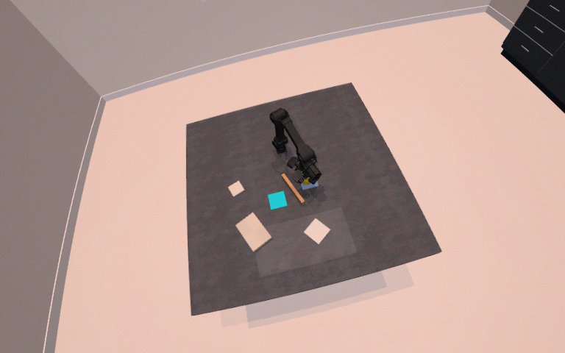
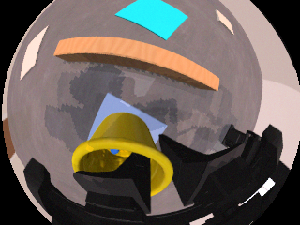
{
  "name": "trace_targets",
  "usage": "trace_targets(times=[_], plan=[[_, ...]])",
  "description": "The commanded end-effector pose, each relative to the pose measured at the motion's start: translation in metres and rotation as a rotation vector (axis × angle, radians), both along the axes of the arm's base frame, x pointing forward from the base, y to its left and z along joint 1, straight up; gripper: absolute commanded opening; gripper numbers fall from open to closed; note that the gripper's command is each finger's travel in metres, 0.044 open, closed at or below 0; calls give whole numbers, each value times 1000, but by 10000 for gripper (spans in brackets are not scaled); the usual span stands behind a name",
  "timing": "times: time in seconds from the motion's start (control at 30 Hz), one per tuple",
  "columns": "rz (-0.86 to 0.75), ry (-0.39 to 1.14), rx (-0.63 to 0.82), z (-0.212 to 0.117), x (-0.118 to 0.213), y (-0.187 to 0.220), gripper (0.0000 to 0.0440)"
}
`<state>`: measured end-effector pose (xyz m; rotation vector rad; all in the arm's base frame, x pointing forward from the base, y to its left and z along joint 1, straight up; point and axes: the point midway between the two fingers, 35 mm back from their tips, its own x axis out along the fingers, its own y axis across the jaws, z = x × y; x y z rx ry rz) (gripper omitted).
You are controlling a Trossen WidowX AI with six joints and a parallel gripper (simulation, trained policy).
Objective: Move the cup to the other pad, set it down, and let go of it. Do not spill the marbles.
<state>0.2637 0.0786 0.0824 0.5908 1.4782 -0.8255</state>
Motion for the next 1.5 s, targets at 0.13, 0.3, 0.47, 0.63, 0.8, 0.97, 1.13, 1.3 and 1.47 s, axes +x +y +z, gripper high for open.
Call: trace_targets(times=[0.13,0.3,0.47,0.63,0.8,0.97,1.13,1.3,1.47], plan=[[-74,-61,32,32,7,-6,1],[-119,-95,44,49,12,-12,4],[-162,-130,52,64,19,-19,0],[-205,-168,57,75,27,-28,0],[-248,-208,58,83,37,-40,0],[-289,-248,54,88,47,-56,0],[-329,-284,48,89,57,-74,0],[-369,-316,40,88,67,-94,0],[-407,-341,30,84,75,-113,0]])
